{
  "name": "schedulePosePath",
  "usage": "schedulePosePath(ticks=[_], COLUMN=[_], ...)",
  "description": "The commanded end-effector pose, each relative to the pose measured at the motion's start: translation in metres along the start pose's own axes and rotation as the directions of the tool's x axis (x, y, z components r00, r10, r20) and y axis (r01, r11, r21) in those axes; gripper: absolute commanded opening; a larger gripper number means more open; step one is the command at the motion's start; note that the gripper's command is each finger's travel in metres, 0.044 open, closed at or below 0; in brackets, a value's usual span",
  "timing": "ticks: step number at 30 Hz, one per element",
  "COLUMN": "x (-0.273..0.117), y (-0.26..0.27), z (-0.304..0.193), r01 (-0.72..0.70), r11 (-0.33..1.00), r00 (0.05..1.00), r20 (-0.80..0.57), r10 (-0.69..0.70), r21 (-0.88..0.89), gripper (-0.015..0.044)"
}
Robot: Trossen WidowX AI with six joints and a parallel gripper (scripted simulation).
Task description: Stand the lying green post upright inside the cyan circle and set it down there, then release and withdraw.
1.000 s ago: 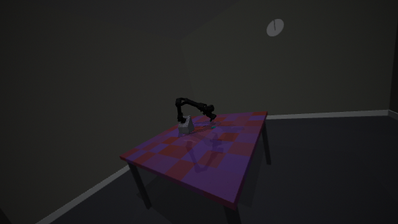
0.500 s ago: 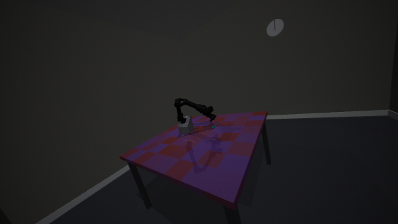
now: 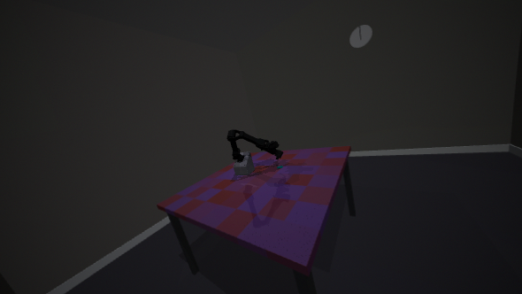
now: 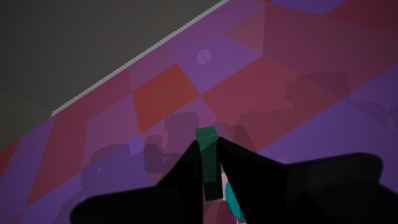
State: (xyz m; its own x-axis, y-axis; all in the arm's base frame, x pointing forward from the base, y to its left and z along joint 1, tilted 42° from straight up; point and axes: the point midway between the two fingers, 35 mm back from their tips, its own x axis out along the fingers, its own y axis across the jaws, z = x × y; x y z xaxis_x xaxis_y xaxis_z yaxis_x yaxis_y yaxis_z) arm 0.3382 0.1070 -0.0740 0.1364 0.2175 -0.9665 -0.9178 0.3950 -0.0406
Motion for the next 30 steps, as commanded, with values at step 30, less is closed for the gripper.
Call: schedulePosePath(ticks=[30], x=[-0.016], y=[-0.001], z=[0.0], r01=[0.05], r11=[0.996], r00=[0.969], r20=[0.246], r10=[-0.03], r21=[-0.074], gripper=[0.0023])
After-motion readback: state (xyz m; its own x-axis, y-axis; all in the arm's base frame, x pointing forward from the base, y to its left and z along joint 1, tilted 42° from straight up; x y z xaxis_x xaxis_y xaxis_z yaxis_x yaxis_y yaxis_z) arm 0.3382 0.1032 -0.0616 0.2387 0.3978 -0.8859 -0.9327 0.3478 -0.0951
